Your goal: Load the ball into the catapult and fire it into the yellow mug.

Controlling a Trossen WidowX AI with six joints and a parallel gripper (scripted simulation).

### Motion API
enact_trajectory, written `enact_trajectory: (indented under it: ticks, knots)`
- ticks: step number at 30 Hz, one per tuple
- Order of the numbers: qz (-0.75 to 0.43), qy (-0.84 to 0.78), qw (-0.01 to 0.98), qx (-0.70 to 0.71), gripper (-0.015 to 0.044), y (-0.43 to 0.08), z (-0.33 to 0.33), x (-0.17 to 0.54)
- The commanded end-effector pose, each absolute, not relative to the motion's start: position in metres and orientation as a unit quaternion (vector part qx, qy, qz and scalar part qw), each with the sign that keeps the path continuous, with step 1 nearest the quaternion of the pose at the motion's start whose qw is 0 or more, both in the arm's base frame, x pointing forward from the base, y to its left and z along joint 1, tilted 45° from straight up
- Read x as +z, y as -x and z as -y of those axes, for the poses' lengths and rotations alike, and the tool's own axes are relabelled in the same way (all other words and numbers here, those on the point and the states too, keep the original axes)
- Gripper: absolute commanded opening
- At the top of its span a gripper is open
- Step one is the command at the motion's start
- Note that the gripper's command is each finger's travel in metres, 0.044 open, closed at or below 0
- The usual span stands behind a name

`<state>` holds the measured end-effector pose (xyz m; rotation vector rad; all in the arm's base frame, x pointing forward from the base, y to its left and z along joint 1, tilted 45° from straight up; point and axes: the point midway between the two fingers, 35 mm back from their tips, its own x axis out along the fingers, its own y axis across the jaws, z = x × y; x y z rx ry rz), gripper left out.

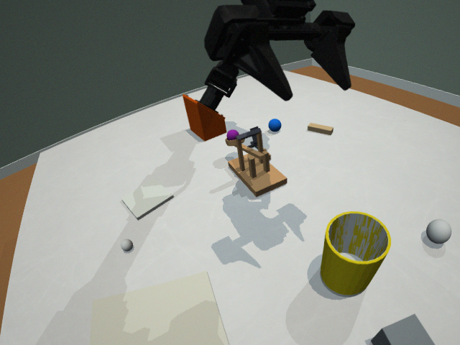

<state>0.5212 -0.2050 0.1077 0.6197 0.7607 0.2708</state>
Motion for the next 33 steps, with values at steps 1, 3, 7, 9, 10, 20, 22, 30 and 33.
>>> enact_trajectory:
  ticks: [1, 3, 7, 9, 10, 20, 22, 30, 33]
  knots:
    - [-0.363, -0.299, 0.873, 0.131, 0.044, -0.5219, 0.2045, 0.1084]
    - [-0.363, -0.299, 0.873, 0.131, 0.044, -0.5219, 0.2045, 0.1084]
    - [-0.363, -0.299, 0.873, 0.131, 0.0361, -0.5219, 0.2045, 0.1084]
    - [-0.363, -0.299, 0.873, 0.131, 0.0309, -0.5219, 0.2045, 0.1084]
    - [-0.363, -0.299, 0.873, 0.131, 0.0282, -0.5219, 0.2045, 0.1084]
    - [-0.363, -0.299, 0.873, 0.131, 0.002, -0.5219, 0.2045, 0.1084]
    - [-0.363, -0.299, 0.873, 0.131, 0.0, -0.5219, 0.2045, 0.1084]
    - [-0.363, -0.299, 0.873, 0.131, 0.0, -0.5219, 0.2045, 0.1084]
    - [-0.364, -0.297, 0.873, 0.131, 0.0, -0.5216, 0.2037, 0.1085]
